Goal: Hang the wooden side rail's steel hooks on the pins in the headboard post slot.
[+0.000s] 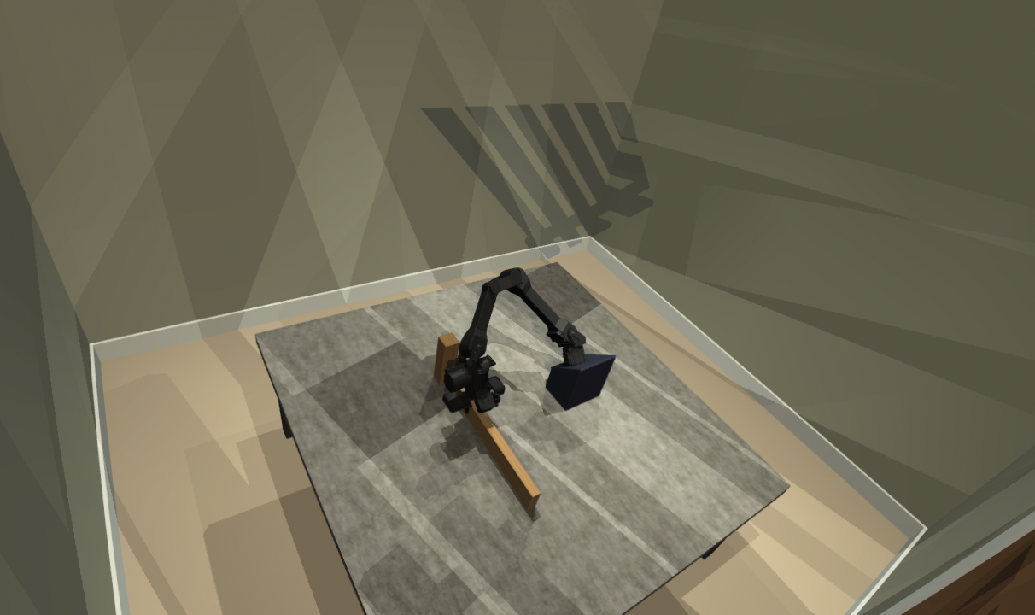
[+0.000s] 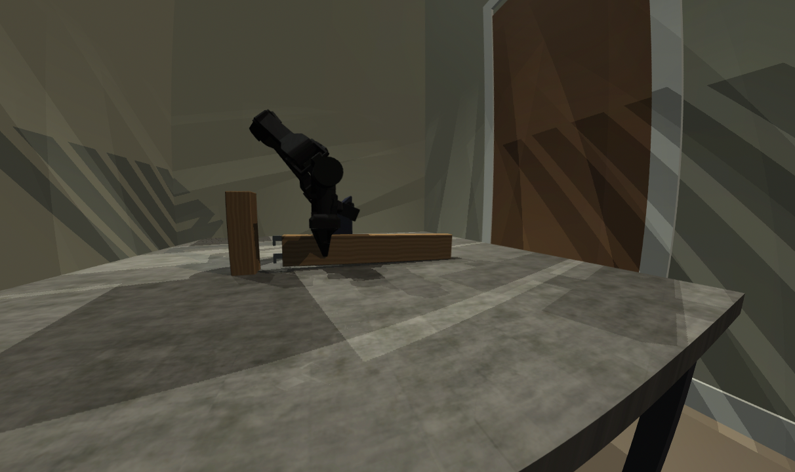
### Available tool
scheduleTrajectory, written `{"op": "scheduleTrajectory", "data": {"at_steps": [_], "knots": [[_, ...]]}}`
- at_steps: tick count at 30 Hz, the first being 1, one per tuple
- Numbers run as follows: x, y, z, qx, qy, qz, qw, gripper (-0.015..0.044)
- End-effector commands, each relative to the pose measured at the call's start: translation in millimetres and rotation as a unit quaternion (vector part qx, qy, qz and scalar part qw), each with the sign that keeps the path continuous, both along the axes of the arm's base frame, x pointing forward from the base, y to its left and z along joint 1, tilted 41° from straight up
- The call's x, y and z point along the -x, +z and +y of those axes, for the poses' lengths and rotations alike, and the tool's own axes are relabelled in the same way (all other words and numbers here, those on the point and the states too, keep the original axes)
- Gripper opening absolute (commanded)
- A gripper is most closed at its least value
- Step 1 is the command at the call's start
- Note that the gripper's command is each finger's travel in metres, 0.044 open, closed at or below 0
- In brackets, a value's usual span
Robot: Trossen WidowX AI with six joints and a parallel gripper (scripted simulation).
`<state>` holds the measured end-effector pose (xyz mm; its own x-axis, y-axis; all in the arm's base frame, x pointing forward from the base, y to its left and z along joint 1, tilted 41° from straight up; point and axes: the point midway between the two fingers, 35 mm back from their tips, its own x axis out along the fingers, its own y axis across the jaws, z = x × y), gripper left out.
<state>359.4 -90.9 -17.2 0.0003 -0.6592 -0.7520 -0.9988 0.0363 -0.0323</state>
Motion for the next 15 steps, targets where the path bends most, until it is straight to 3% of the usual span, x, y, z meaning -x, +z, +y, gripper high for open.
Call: {"op": "scheduleTrajectory", "data": {"at_steps": [1,15], "knots": [[-1.2,2.4,3.3,-0.001,0.004,0.0,1.0,0.0],[-1.2,4.1,4.9,-0.001,0.004,0.0,1.0,0.0]]}}
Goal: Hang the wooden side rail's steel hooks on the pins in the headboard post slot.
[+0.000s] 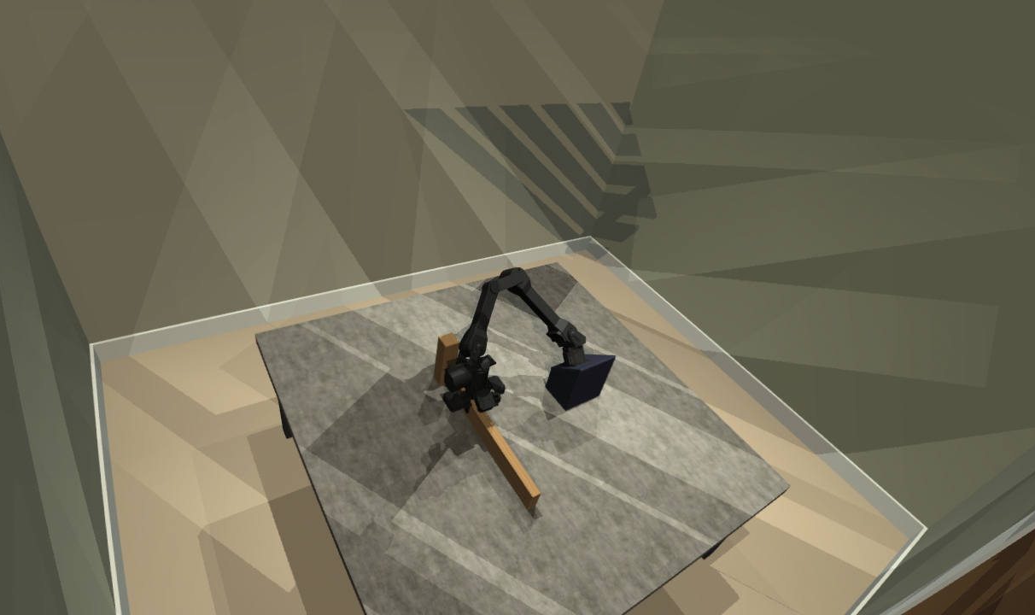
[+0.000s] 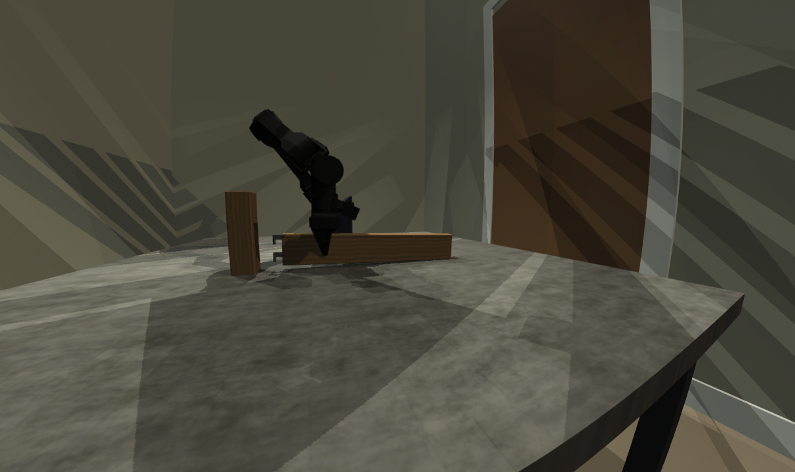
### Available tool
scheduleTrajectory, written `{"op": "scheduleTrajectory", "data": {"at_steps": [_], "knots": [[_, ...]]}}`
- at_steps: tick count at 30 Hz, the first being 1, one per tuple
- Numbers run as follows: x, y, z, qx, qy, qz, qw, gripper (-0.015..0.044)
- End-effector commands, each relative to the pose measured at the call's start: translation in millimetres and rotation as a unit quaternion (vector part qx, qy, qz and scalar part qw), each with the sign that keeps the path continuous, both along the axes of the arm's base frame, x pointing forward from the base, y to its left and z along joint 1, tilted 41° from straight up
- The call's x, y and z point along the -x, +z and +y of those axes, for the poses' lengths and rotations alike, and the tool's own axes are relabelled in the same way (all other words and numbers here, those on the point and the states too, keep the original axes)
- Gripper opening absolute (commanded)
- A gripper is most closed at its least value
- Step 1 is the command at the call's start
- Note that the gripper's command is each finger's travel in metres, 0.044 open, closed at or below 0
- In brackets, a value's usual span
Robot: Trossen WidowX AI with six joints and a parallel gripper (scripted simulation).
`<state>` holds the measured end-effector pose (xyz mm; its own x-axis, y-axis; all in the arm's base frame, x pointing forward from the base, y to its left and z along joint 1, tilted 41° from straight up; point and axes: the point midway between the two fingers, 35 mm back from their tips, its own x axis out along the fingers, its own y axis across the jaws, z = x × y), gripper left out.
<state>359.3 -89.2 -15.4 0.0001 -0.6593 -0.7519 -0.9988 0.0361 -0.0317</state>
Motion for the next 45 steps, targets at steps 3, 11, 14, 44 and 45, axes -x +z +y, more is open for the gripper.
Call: {"op": "scheduleTrajectory", "data": {"at_steps": [3,11,14,44,45], "knots": [[-1.3,2.7,3.5,-0.001,0.004,0.0,1.0,0.0],[-1.3,3.7,4.4,-0.001,0.004,0.0,1.0,0.0],[-1.3,4.1,4.7,-0.001,0.004,0.0,1.0,0.0],[-2.8,5.7,3.8,-0.001,0.004,0.0,1.0,0.0],[-2.7,5.7,3.6,-0.001,0.004,0.0,1.0,0.0]]}}
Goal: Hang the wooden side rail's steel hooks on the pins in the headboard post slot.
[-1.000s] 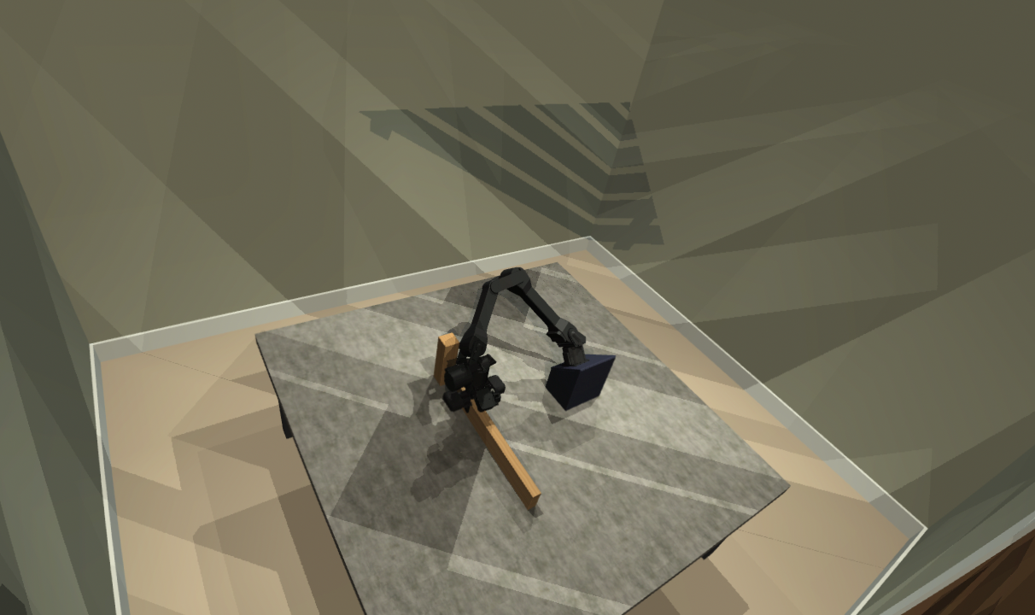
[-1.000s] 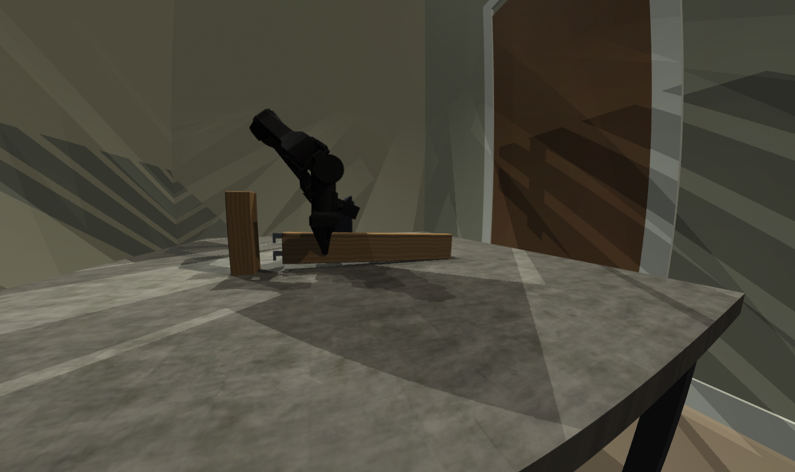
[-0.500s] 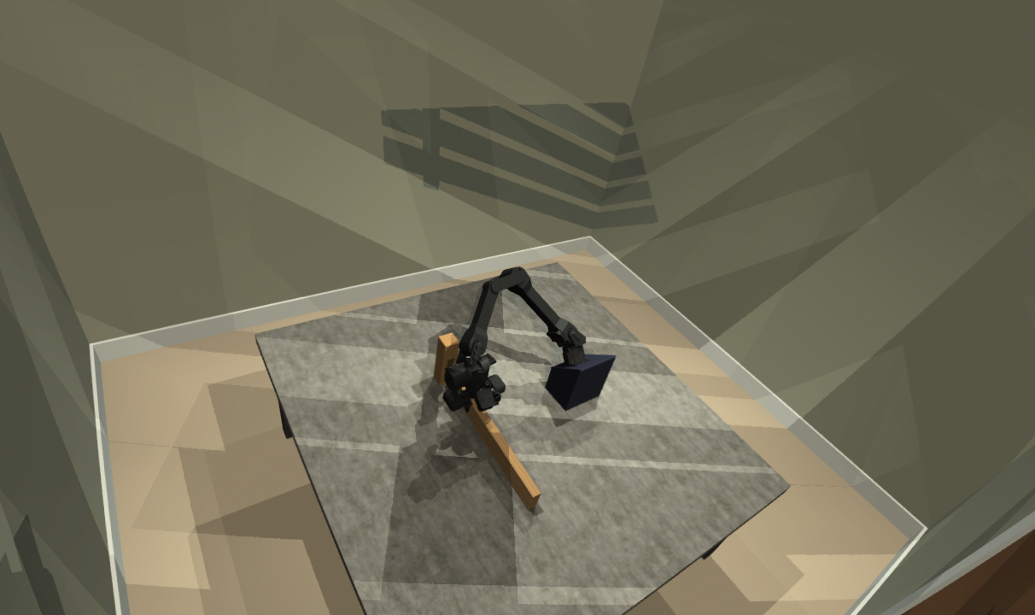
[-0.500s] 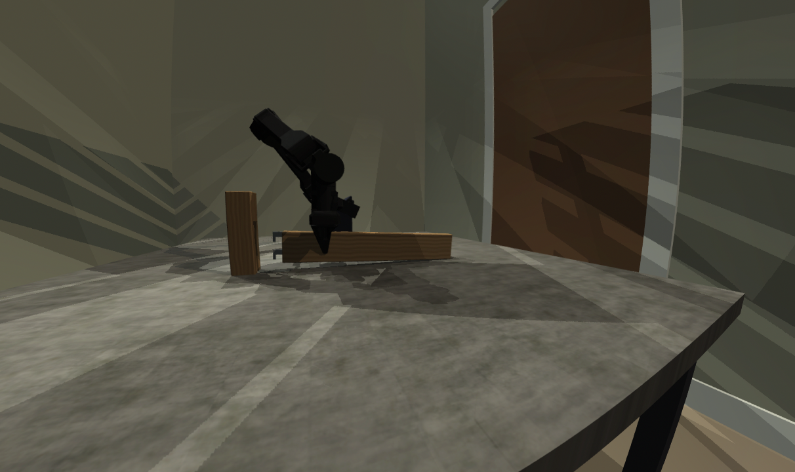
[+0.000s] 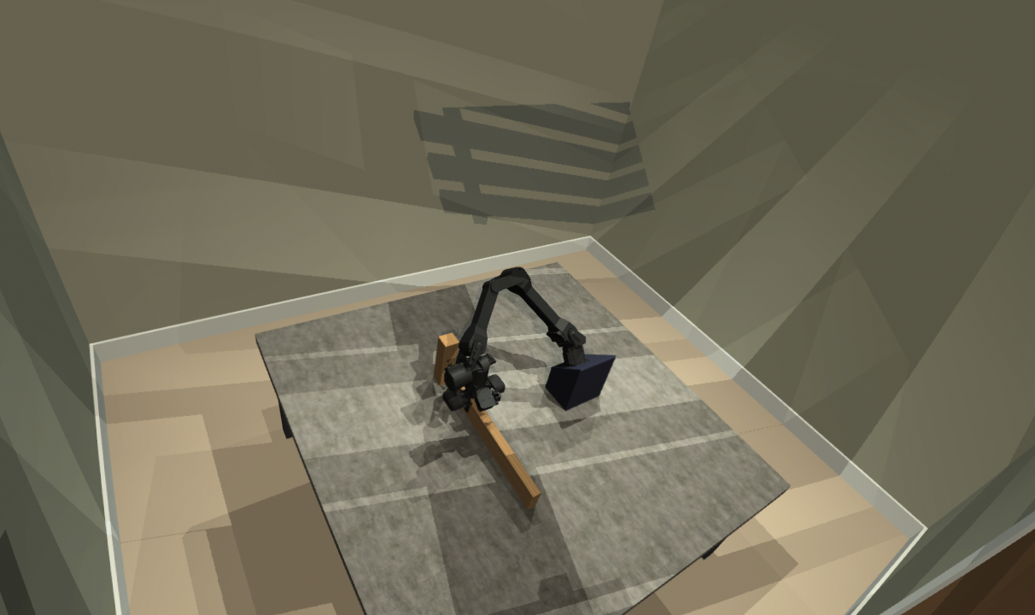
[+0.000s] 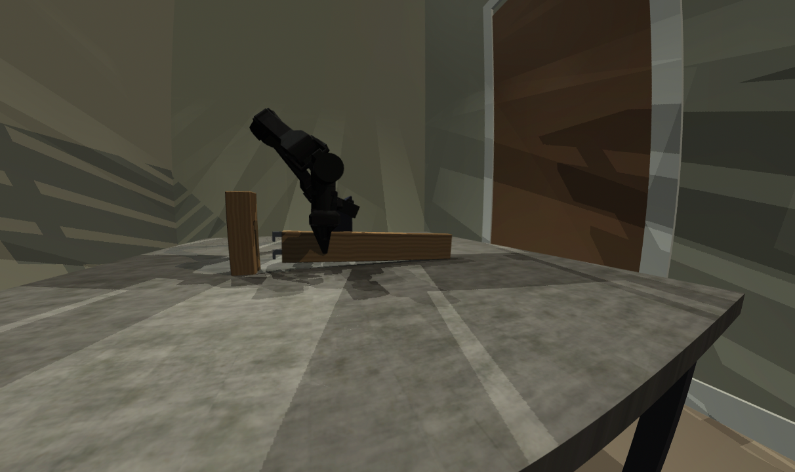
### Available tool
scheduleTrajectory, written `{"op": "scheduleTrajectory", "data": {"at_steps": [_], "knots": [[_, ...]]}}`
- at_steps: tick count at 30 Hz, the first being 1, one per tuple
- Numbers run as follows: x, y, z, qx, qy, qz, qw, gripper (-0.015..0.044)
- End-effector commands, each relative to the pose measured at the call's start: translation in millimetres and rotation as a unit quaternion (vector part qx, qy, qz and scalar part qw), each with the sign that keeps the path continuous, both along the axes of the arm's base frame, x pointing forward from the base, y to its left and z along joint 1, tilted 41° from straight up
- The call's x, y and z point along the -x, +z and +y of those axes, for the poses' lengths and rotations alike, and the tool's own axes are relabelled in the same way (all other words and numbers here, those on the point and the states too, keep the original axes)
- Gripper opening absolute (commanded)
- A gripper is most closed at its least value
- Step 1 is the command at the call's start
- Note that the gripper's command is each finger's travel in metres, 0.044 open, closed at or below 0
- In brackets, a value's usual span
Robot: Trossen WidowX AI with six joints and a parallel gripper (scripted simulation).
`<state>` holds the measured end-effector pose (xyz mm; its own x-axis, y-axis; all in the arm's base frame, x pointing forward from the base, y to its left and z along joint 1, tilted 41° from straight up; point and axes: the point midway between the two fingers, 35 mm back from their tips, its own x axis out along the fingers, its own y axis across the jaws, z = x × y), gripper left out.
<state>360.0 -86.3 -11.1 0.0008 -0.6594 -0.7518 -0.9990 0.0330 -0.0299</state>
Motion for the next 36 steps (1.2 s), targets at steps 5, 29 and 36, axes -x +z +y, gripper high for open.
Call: {"op": "scheduleTrajectory", "data": {"at_steps": [5,29,36], "knots": [[-1.4,1.4,-0.1,-0.001,0.003,-0.001,1.0,0.0],[-1.3,4.0,-1.4,-0.001,0.003,-0.001,1.0,0.0],[-1.2,4.2,-2.2,-0.001,0.003,-0.001,1.0,0.0]]}}
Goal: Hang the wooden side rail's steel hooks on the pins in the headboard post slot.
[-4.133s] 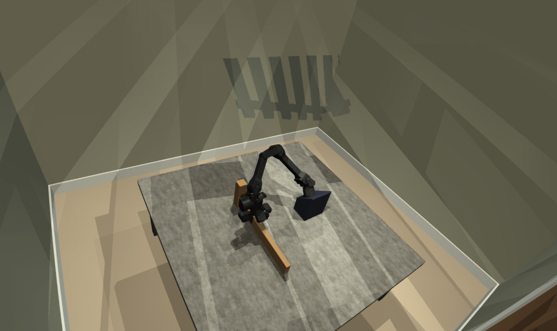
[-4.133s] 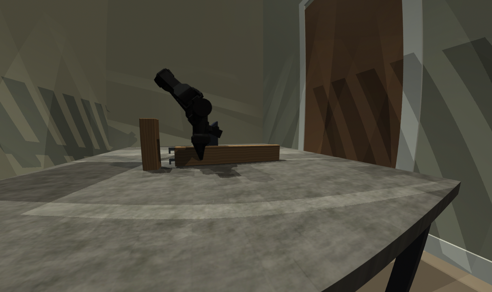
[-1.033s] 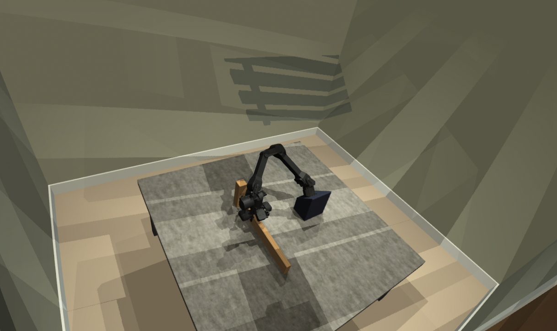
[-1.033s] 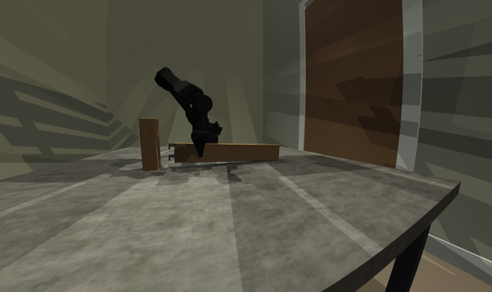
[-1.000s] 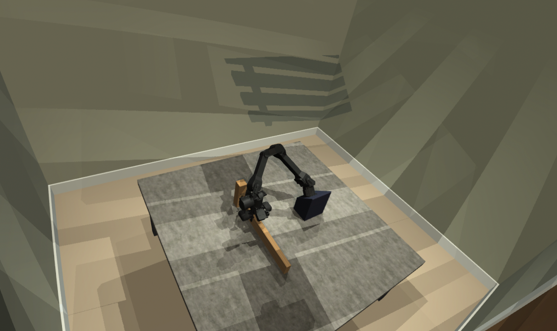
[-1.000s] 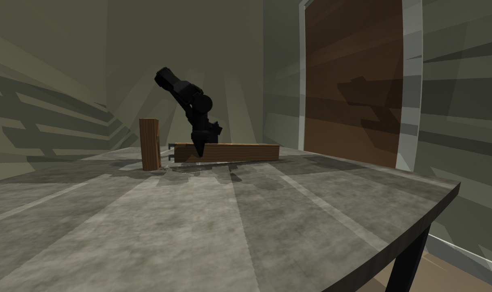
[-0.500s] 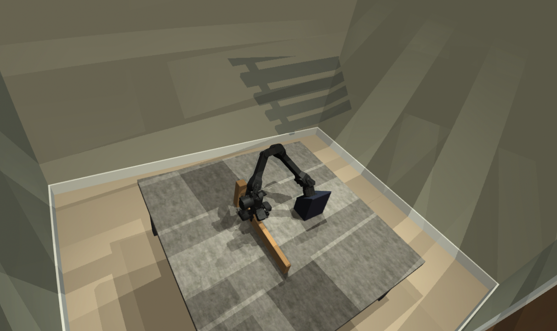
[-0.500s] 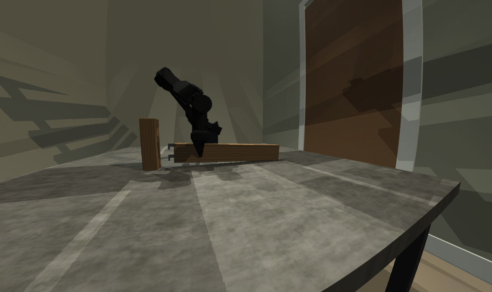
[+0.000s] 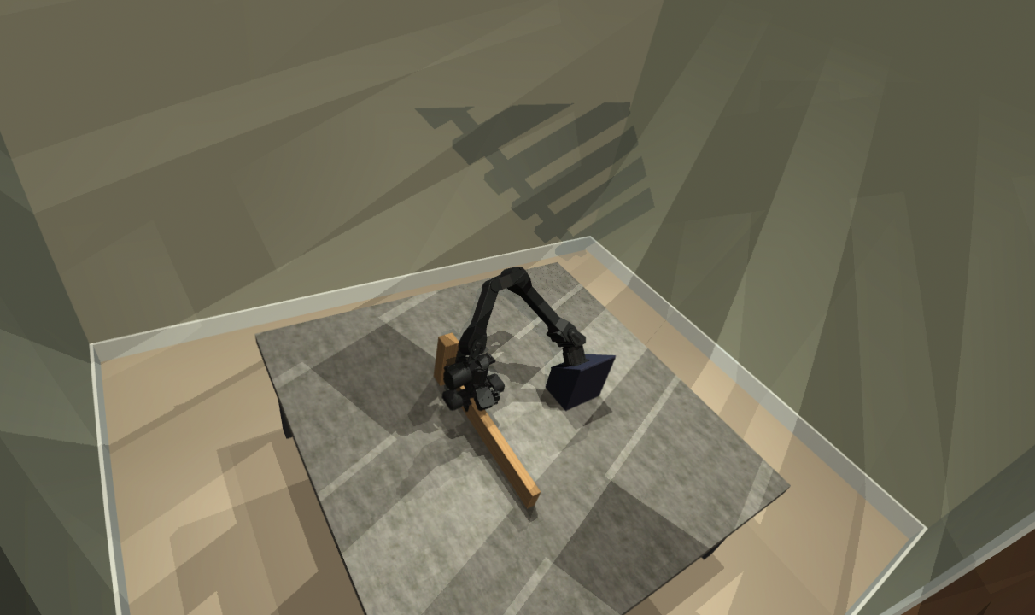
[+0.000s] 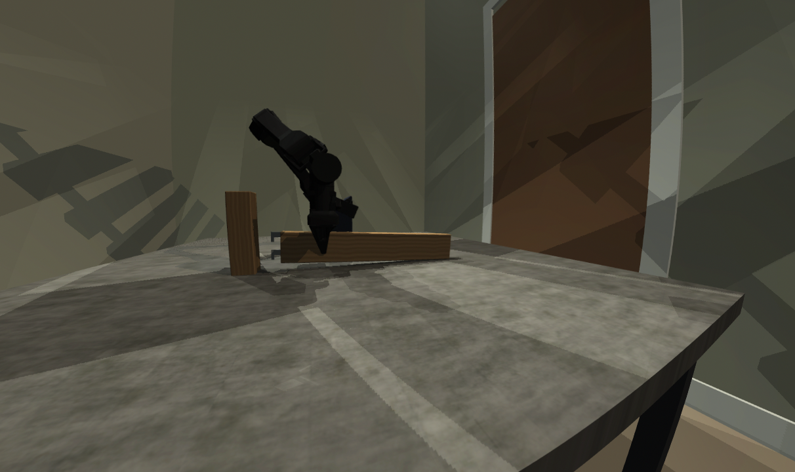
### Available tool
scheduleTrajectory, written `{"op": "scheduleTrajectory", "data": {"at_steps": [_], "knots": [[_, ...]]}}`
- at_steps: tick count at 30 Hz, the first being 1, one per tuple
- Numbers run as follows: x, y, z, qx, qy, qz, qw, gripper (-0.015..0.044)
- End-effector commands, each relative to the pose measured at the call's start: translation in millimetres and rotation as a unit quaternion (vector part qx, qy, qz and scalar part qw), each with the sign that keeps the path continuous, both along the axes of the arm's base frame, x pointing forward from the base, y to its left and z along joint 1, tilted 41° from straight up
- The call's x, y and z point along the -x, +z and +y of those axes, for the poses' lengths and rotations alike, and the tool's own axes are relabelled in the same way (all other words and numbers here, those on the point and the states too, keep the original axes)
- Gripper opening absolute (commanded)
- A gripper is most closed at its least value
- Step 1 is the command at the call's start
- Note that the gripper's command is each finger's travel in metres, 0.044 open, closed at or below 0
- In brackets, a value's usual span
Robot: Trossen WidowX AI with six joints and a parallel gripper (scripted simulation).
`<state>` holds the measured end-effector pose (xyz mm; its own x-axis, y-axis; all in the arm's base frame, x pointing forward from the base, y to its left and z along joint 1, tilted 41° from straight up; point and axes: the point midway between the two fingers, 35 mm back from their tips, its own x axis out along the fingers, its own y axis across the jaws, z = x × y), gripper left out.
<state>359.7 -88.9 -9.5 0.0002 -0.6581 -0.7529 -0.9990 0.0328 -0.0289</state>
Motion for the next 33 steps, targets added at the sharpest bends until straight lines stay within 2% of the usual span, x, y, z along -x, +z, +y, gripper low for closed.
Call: {"op": "scheduleTrajectory", "data": {"at_steps": [1,33], "knots": [[-1.4,2.6,0.3,0.0,0.003,-0.002,1.0,0.0],[-1.5,5.2,-2.2,0.0,0.003,-0.002,1.0,0.0]]}}
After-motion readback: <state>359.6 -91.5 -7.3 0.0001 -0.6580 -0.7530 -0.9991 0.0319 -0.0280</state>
